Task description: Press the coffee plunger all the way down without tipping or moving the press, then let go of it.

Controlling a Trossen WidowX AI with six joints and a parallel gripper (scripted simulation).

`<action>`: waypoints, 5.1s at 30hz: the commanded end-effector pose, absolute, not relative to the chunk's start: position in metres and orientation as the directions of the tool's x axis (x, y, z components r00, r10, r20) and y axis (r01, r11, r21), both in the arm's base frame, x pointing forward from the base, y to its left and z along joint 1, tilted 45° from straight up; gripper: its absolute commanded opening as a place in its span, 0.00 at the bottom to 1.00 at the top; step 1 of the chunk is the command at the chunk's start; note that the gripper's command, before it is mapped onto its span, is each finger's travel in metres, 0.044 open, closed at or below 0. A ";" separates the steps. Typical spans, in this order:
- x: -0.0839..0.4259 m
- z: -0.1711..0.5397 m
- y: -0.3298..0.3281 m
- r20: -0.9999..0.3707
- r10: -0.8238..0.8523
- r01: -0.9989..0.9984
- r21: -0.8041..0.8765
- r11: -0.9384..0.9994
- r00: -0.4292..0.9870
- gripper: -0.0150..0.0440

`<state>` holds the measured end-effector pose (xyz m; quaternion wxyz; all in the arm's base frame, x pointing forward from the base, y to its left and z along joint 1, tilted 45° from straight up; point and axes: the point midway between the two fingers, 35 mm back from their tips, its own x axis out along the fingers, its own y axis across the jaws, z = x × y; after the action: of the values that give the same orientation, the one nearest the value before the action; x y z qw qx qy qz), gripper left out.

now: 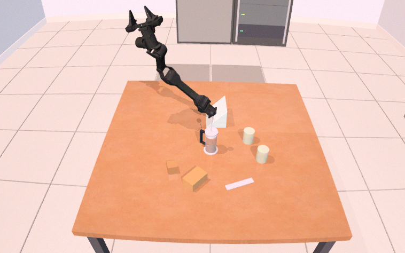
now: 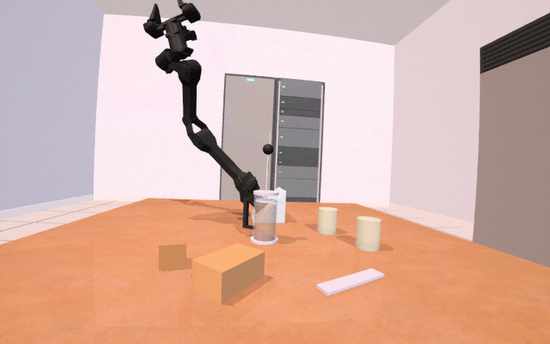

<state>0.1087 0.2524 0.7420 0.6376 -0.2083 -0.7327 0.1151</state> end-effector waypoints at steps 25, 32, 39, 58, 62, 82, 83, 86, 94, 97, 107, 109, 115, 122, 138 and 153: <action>0.237 0.445 0.340 0.415 0.287 -0.041 -0.509 0.860 0.863 1.00; 0.229 0.330 0.312 0.172 0.114 0.012 -0.597 0.802 0.978 1.00; 0.205 0.242 0.253 0.022 -0.123 0.105 -0.680 0.725 0.992 1.00; 0.211 0.199 0.266 -0.106 -0.083 -0.015 -0.701 0.713 0.991 1.00; 0.211 0.191 0.256 -0.176 -0.102 -0.046 -0.679 0.733 0.979 1.00; 0.200 0.195 0.199 -0.305 -0.261 -0.027 -0.695 0.718 0.916 1.00; 0.200 0.195 0.199 -0.305 -0.261 -0.027 -0.695 0.718 0.916 1.00; 0.200 0.195 0.199 -0.305 -0.261 -0.027 -0.695 0.718 0.916 1.00; 0.203 0.193 0.199 -0.306 -0.262 -0.026 -0.695 0.719 0.915 1.00; 0.207 0.191 0.198 -0.310 -0.263 -0.028 -0.693 0.720 0.914 1.00; 0.221 0.186 0.194 -0.313 -0.262 -0.030 -0.692 0.721 0.913 1.00; 0.224 0.185 0.194 -0.312 -0.262 -0.029 -0.692 0.721 0.913 1.00; 0.233 0.184 0.191 -0.307 -0.262 -0.026 -0.693 0.720 0.915 1.00; 0.238 0.183 0.189 -0.302 -0.262 -0.023 -0.695 0.719 0.916 0.91; 0.238 0.183 0.189 -0.302 -0.262 -0.023 -0.695 0.719 0.916 0.47; 0.241 0.171 0.180 -0.308 -0.264 -0.025 -0.693 0.720 0.914 0.47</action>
<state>0.2395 0.1877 0.1814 0.9096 -0.3656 0.1867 -0.0641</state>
